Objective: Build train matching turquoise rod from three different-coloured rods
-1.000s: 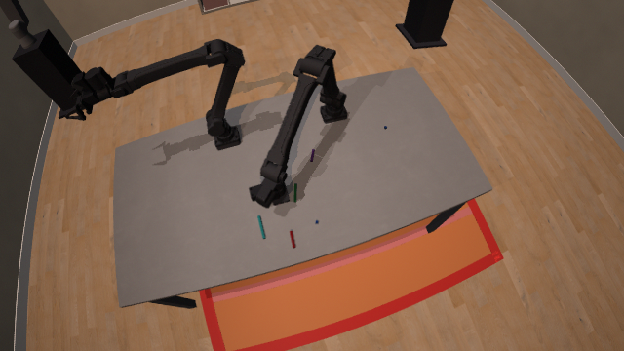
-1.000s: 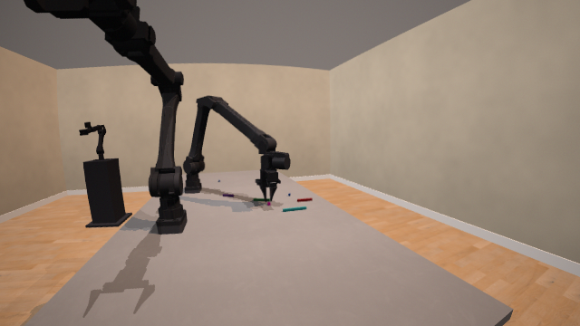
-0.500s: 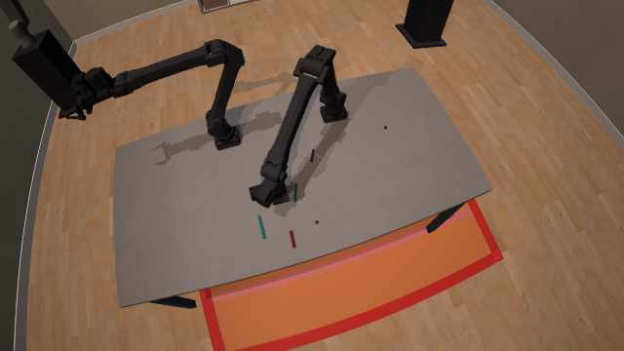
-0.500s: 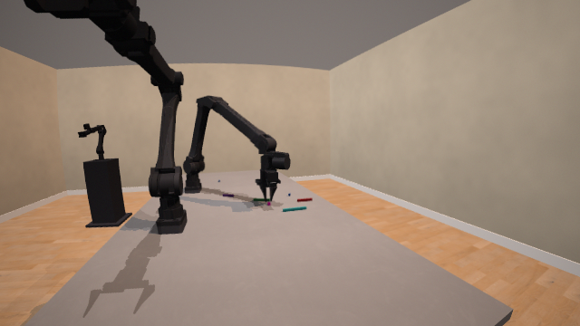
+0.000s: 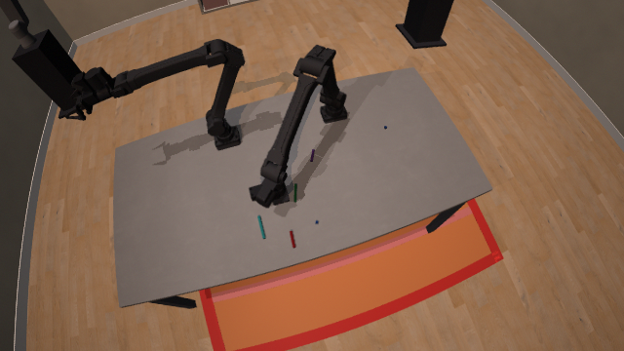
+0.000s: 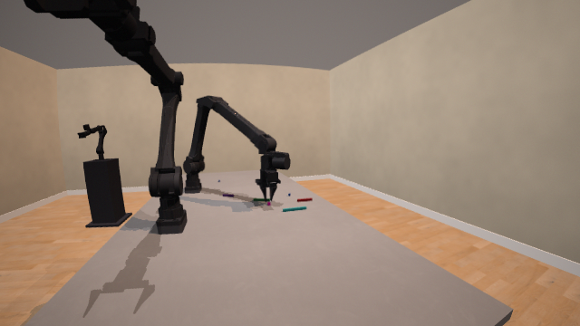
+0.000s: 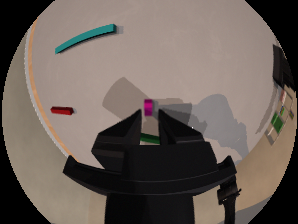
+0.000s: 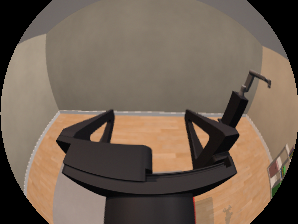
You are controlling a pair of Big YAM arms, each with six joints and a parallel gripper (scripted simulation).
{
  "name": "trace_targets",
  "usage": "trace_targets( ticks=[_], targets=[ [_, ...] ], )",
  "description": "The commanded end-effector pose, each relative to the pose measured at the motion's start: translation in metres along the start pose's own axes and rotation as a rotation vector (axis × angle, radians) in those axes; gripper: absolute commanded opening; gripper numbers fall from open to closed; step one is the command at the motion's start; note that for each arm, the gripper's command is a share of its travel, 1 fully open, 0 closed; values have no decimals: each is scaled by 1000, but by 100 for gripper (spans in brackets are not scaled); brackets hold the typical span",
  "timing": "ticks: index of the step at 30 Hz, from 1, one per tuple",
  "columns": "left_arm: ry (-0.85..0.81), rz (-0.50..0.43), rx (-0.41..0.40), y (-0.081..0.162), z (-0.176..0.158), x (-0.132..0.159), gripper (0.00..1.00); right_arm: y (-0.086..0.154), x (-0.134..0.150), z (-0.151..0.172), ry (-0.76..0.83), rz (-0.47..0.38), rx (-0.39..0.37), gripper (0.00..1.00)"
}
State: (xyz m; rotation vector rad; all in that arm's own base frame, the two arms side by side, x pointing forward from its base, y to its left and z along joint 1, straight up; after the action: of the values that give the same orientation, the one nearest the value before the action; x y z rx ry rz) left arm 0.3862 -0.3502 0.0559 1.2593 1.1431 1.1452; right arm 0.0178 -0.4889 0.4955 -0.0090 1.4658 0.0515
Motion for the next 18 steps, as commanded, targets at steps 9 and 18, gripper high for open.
trace_targets(
  ticks=[9, 18],
  targets=[
    [-11, -55, -67, 36, 22, -11, 23, -6, -5, -2, -17, -26, 5, 100],
    [-11, -55, -67, 36, 22, -11, 23, -6, -5, -2, -17, -26, 5, 100]
  ],
)
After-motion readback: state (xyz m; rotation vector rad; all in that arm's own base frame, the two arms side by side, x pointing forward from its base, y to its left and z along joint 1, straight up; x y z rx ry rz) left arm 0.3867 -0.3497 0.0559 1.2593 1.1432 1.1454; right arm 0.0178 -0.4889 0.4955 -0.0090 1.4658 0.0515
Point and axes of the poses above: on each arm, the point where the finger pads meet when closed, its own y axis back along the fingers, its own z axis across the jaws, x = y × z, the point moved 5 cm from there along y, back along the fingers, and after that the axes turned 7 degrees about -y, right-handed, at the moved point
